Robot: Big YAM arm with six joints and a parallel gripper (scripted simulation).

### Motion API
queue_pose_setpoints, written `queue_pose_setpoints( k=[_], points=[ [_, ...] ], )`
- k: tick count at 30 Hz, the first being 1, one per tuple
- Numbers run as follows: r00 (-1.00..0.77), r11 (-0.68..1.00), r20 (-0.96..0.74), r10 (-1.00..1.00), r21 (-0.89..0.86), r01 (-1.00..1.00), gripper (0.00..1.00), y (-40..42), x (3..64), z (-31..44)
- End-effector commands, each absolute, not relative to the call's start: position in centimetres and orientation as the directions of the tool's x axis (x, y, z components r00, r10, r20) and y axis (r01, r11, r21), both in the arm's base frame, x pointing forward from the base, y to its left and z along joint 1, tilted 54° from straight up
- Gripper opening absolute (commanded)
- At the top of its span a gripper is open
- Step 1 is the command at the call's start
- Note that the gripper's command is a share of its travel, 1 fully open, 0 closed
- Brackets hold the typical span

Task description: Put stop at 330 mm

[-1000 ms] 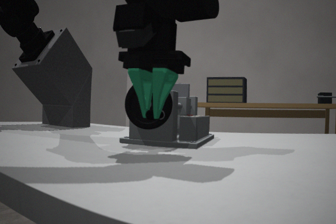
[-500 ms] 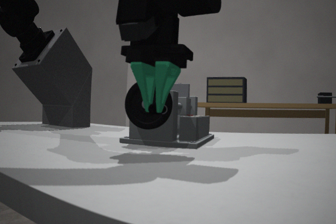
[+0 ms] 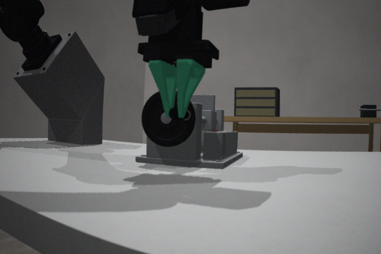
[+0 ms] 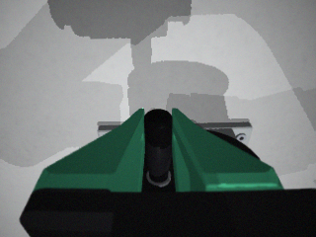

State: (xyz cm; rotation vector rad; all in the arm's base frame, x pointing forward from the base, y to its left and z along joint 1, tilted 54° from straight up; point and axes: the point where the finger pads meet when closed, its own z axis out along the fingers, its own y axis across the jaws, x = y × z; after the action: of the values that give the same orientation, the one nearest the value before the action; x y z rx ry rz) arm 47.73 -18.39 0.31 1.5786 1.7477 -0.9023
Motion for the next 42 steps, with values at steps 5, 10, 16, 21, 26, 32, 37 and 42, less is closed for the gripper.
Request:
queue_pose_setpoints(
  k=[5, 10, 16, 21, 26, 32, 37, 42],
  points=[
    [-0.104, 0.104, -0.808, 0.579, -0.054, 0.993, 0.06, -14.9, 48.1, 2.3],
    [-0.104, 0.104, -0.808, 0.579, -0.054, 0.993, 0.06, -14.6, 47.7, 2.5],
    [-0.104, 0.104, -0.808, 0.579, -0.054, 0.993, 0.06, -14.6, 47.5, 2.6],
    [-0.104, 0.103, -0.809, 0.579, -0.054, 0.993, 0.06, -14.4, 46.3, 2.9],
    [-0.104, 0.103, -0.809, 0.579, -0.055, 0.993, 0.06, -14.3, 45.5, 3.1],
    [-0.104, 0.103, -0.809, 0.579, -0.055, 0.993, 0.06, -14.2, 45.2, 3.2],
    [-0.107, 0.115, -0.81, 0.577, -0.049, 0.992, 0.06, -14.7, 44.8, 3.0],
    [-0.096, 0.096, -0.81, 0.579, -0.05, 0.994, 0.06, -15.9, 43.9, 2.8]
  ],
)
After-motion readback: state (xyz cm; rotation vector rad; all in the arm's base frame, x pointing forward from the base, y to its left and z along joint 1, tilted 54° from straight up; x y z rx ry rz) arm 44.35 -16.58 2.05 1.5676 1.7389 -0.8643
